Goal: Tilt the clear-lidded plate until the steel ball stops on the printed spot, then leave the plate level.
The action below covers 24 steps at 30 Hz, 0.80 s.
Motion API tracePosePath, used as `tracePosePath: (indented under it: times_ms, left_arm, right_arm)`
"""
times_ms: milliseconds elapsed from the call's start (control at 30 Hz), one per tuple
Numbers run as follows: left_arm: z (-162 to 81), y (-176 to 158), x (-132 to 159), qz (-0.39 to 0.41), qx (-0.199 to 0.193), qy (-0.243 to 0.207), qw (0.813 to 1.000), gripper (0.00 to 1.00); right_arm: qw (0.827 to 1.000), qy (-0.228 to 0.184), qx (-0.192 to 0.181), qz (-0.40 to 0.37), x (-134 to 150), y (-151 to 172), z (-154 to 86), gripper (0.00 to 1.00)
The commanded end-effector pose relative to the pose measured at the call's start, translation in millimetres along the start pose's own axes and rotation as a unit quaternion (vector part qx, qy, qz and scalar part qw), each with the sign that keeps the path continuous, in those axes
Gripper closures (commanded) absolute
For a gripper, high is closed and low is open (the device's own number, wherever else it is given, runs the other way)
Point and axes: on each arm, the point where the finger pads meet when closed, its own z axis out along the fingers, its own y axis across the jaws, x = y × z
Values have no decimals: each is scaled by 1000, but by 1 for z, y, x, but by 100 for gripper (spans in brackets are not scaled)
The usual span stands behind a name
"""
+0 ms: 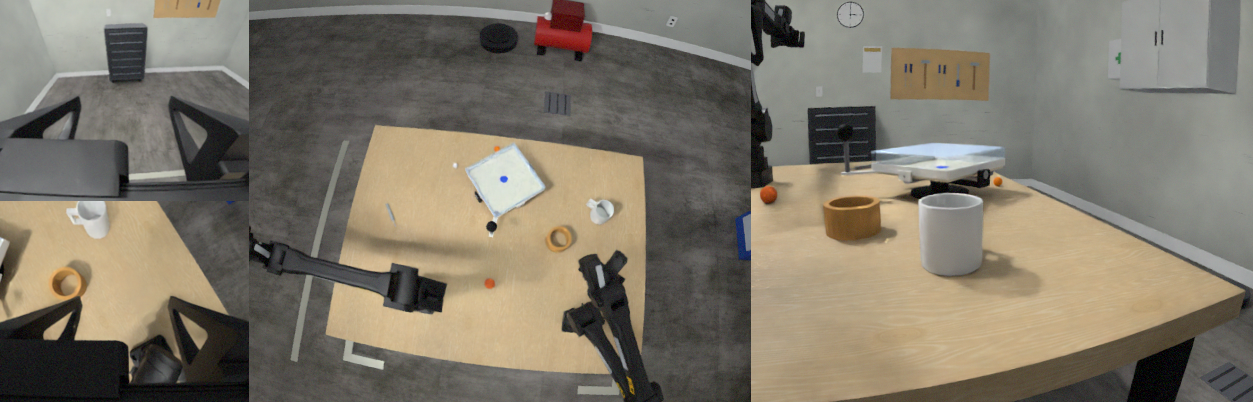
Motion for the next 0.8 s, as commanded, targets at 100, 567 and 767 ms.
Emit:
tracePosePath:
  times_ms: [100, 567, 767]
  left_arm:
    - [-10, 15, -21, -11, -15, -28, 999, 0]
    - [-12, 22, -22, -14, -22, -30, 999, 0]
    - [-12, 22, -22, -14, -22, -30, 999, 0]
  right_arm:
    - [1000, -8, -11, 9, -10, 3, -10, 0]
    - [1000, -8, -11, 9, -10, 3, -10, 0]
    - [999, -8, -29, -13, -21, 17, -21, 0]
